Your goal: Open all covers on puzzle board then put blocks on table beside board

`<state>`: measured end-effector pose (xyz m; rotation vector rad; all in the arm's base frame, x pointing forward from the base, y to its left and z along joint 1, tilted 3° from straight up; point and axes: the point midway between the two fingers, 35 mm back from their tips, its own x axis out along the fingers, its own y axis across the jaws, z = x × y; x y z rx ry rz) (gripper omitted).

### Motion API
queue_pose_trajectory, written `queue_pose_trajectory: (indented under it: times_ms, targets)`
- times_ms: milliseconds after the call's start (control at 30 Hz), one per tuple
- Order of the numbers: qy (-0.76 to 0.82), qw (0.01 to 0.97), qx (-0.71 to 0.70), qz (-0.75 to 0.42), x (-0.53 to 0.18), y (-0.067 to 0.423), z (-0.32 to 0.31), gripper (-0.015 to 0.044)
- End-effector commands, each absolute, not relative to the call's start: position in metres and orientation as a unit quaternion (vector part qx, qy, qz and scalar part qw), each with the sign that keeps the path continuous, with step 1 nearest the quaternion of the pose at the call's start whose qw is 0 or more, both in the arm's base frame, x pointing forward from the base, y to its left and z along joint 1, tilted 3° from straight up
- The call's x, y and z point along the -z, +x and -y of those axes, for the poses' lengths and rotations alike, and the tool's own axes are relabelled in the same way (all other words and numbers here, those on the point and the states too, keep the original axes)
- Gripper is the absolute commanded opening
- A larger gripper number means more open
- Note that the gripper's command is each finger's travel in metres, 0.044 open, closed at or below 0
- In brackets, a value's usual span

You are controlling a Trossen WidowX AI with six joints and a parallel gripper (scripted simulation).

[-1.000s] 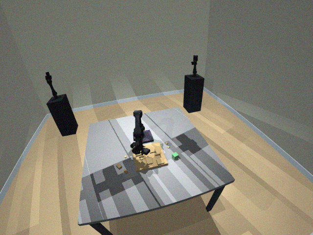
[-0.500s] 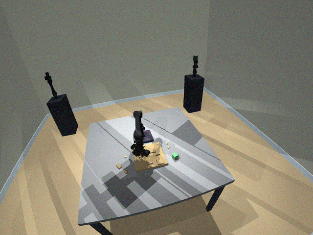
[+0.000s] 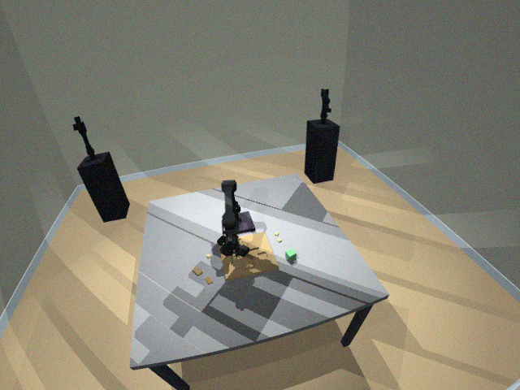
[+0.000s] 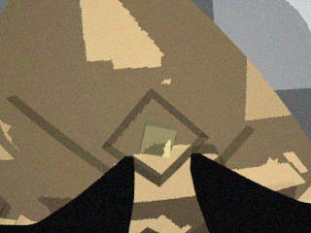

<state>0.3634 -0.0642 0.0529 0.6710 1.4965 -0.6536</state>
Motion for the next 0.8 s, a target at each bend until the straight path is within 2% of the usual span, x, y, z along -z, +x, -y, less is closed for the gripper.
queue_pose_trajectory:
  times_ms: [0,767]
  targets:
    - [0.297,0.635,0.285,-0.654,-0.053,0.364,0.063,0.0144]
    - [0.297,0.635,0.285,-0.654,-0.037,0.364,0.062,0.0144]
